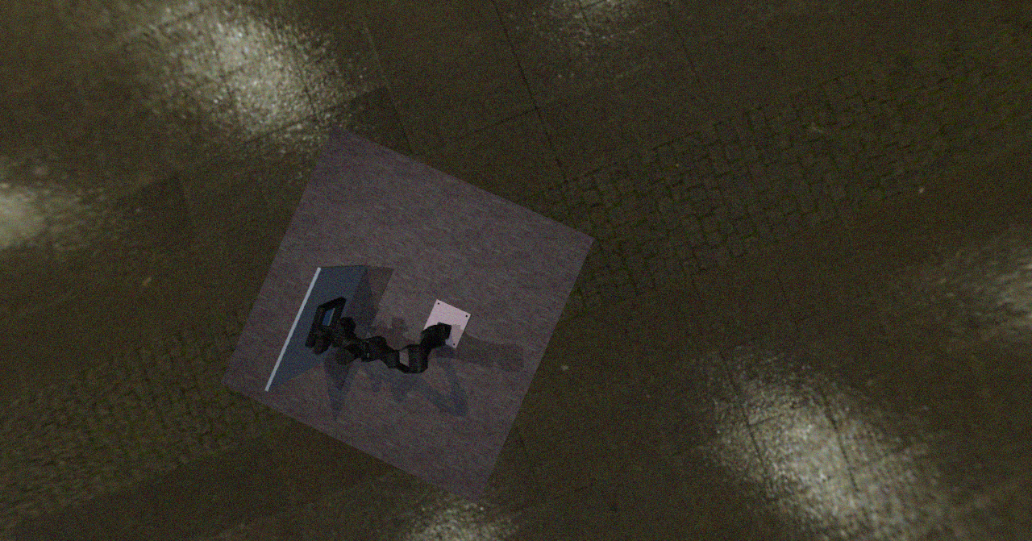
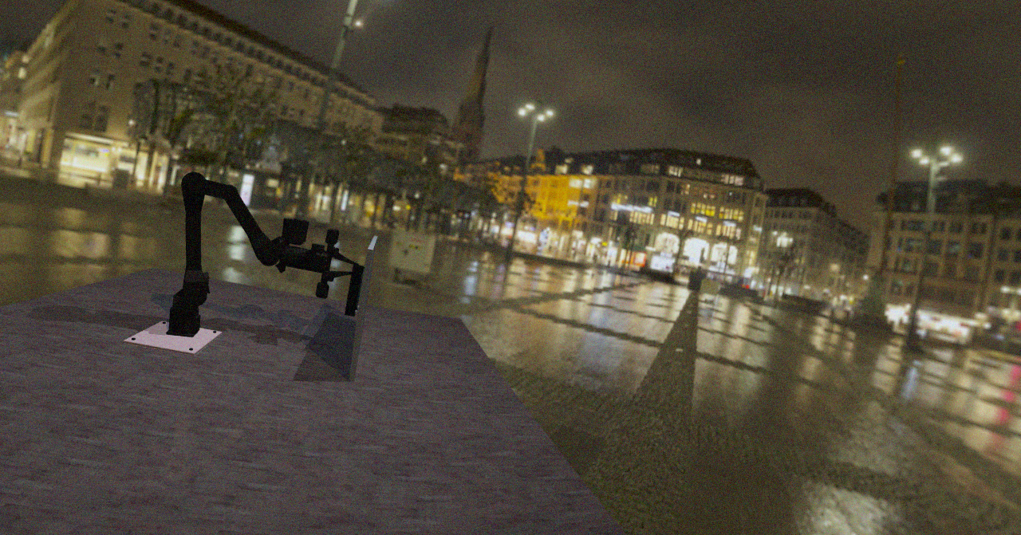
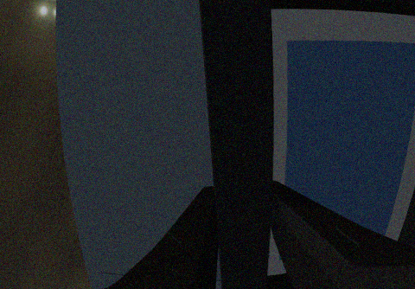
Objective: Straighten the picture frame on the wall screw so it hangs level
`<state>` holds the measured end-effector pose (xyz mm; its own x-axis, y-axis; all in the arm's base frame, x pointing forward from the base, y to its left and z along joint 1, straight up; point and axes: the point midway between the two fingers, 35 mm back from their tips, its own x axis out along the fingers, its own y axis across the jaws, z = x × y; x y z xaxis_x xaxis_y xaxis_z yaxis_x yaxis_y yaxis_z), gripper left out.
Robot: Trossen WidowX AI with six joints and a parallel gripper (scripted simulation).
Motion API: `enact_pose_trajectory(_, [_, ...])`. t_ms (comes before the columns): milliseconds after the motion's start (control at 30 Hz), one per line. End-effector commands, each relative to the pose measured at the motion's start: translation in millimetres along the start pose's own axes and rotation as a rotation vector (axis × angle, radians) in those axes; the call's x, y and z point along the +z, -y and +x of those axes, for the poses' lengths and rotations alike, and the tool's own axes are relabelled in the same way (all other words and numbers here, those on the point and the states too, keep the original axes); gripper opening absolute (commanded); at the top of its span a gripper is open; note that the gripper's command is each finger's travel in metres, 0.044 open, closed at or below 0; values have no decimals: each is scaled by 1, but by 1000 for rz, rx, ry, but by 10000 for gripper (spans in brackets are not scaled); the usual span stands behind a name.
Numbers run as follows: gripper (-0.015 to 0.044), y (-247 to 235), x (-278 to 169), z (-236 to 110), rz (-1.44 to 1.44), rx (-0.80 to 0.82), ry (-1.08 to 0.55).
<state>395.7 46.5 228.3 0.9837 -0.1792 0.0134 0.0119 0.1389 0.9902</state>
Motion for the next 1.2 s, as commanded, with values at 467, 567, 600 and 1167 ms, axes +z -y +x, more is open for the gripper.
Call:
enact_pose_trajectory(467, [0, -4, 3, 0, 9, 12, -3])
enact_pose_trajectory(567, [0, -3, 3, 0, 9, 12, -3])
enact_pose_trajectory(600, [0, -3, 3, 0, 9, 12, -3])
enact_pose_trajectory(1167, [0, -1, 3, 0, 9, 12, -3])
